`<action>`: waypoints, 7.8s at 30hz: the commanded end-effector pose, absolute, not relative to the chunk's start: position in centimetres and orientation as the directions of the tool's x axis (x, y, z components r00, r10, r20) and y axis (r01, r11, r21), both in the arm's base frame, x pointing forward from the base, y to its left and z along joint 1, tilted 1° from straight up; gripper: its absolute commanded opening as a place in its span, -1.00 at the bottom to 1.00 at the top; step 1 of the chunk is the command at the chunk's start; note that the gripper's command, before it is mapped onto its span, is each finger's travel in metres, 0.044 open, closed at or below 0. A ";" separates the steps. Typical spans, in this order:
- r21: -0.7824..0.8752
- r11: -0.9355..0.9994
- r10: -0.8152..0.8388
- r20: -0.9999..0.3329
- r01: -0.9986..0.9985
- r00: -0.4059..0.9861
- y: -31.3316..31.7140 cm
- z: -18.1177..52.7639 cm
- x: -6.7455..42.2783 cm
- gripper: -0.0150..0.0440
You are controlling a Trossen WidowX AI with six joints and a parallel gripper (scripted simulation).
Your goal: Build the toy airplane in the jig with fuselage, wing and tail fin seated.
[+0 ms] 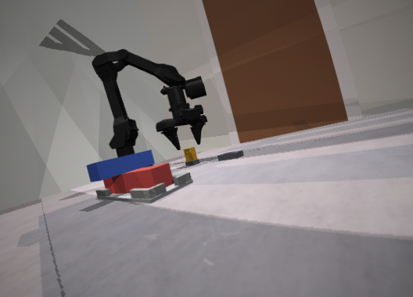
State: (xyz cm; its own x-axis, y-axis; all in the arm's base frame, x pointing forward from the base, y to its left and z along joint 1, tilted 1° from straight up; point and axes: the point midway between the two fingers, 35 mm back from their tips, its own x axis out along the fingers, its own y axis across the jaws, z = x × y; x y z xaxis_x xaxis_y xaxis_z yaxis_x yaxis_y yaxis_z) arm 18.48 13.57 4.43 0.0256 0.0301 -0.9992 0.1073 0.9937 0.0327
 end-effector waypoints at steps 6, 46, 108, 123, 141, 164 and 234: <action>0.027 0.993 0.026 -1.000 0.111 0.013 13.5 2.8 18.3 1.00; 0.027 0.993 0.025 -1.000 0.111 0.013 13.5 0.4 18.1 -0.49; 0.024 0.995 0.023 -1.000 0.097 0.012 11.6 13.3 20.5 -0.49; 0.020 0.996 0.019 -1.000 0.081 0.010 9.2 12.8 23.3 -0.49; 0.020 0.998 0.020 -1.000 0.062 0.005 5.8 12.0 26.0 -0.49; 0.023 0.999 0.023 -1.000 0.036 -0.001 0.6 10.9 28.5 -0.49; -0.002 0.997 0.000 -1.000 -0.077 0.026 -12.0 8.5 31.4 -0.27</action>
State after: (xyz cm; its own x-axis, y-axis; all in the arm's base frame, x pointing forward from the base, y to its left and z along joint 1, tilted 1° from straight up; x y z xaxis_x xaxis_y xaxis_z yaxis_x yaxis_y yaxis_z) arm 31.35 -11.91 8.45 0.0253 0.0050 -0.9997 -0.0738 0.9973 0.0031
